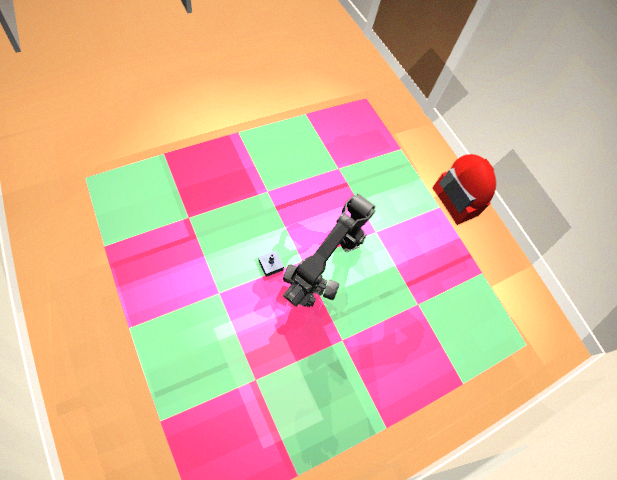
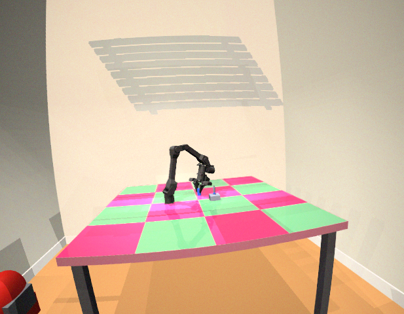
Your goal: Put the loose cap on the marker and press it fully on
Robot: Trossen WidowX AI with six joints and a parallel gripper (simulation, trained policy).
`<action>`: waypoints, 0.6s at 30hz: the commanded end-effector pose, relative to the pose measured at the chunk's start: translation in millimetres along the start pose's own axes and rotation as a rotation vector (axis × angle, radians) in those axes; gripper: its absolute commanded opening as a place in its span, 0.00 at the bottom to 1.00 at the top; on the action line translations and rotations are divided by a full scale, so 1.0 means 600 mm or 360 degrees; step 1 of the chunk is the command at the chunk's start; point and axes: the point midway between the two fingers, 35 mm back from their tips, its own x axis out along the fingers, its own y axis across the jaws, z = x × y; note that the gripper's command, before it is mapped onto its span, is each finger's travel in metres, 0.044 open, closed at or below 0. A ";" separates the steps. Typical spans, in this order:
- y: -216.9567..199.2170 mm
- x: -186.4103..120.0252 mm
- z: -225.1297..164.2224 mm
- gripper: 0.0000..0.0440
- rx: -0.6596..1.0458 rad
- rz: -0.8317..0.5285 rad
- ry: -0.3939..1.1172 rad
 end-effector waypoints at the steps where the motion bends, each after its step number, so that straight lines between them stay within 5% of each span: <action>1: -0.004 -0.012 0.002 0.18 -0.0016 -0.0038 -0.0046; 18: -0.048 -0.115 0.013 0.13 0.0038 -0.0143 -0.0278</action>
